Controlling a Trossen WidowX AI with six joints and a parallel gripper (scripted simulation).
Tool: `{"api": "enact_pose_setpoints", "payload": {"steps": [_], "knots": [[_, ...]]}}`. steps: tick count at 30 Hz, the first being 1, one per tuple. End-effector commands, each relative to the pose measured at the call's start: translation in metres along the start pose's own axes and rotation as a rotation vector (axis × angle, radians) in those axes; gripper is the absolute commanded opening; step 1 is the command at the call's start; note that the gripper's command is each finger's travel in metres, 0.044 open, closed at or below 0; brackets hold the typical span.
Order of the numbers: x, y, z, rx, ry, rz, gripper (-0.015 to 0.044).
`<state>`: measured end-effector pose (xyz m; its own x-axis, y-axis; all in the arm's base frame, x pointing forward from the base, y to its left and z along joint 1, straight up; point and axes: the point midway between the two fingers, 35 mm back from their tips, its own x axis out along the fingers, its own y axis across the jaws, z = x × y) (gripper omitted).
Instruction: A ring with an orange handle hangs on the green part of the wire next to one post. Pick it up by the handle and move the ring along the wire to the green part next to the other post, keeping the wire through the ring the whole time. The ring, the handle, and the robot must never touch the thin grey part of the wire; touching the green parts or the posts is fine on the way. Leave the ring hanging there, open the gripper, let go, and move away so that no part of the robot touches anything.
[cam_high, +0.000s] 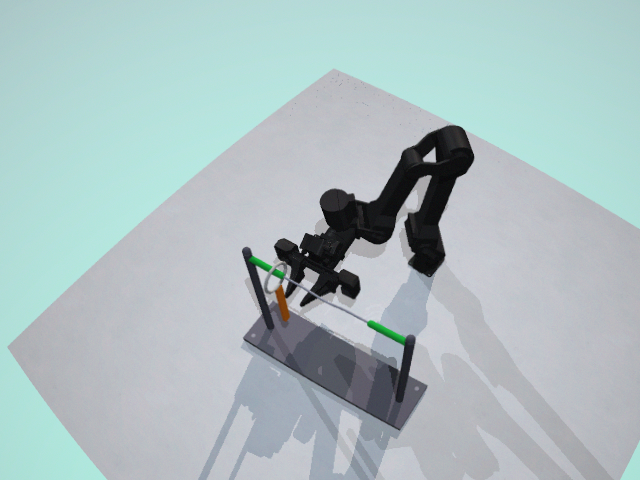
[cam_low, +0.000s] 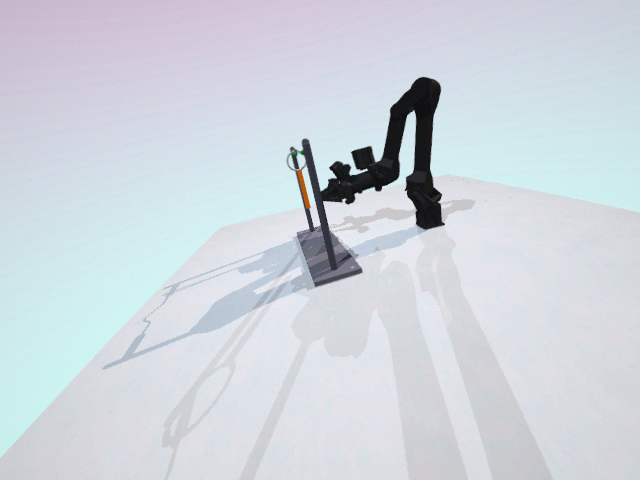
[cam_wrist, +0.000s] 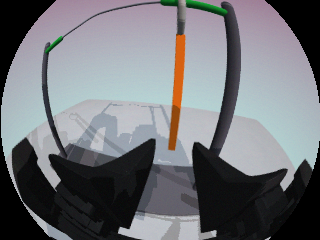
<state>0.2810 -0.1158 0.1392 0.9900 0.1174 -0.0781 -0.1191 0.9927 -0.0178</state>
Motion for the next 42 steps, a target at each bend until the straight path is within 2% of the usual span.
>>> {"api": "enact_pose_setpoints", "payload": {"steps": [1,30,42], "knots": [[0.008,-0.002,0.001,0.001,-0.001,-0.003,0.016],[0.054,0.001,0.001,0.002,-0.009,-0.003,0.016],[0.057,0.002,0.001,0.002,-0.009,-0.003,0.016]]}}
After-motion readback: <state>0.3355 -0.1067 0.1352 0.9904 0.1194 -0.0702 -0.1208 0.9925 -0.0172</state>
